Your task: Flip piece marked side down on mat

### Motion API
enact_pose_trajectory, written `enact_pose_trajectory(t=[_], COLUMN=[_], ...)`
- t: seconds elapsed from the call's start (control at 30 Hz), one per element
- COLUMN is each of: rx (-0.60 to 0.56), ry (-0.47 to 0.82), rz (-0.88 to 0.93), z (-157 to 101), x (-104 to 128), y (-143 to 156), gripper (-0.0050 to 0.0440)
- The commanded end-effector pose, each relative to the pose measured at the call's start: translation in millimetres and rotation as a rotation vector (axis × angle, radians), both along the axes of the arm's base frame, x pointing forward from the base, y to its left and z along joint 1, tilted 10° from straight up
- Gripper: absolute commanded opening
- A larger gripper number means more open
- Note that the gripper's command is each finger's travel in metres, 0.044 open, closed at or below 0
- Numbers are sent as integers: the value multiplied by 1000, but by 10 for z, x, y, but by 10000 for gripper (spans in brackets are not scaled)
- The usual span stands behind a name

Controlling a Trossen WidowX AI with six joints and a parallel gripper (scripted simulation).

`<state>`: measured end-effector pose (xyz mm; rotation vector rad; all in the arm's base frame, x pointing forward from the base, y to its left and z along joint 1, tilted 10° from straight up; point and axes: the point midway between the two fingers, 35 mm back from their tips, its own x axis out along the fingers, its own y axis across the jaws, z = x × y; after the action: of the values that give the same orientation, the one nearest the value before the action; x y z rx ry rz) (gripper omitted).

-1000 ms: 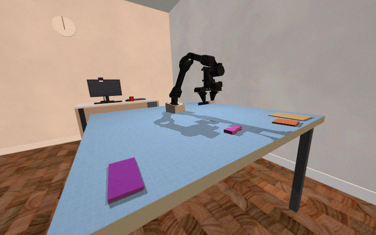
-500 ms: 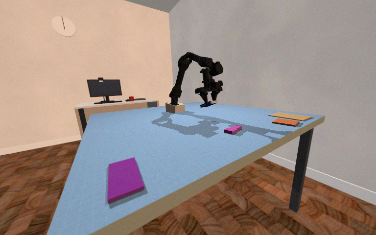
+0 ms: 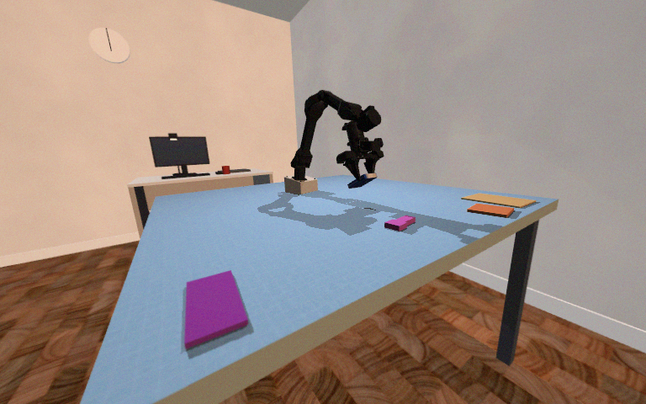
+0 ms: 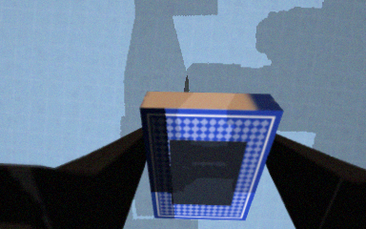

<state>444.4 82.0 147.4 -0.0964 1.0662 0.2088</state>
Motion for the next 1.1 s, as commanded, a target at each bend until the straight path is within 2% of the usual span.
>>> enact_pose_trajectory(t=[0.0, 0.03, 0.5, 0.6, 1.07], rx=[12, 1, 43, 31, 75], ry=[-25, -3, -184, -159, -340], rz=[-5, 0, -10, -5, -15], z=[36, -1, 24, -17, 10], x=[-3, 3, 149, 149, 296], y=[4, -1, 30, 28, 59], gripper=[0, 0, 0, 0, 0])
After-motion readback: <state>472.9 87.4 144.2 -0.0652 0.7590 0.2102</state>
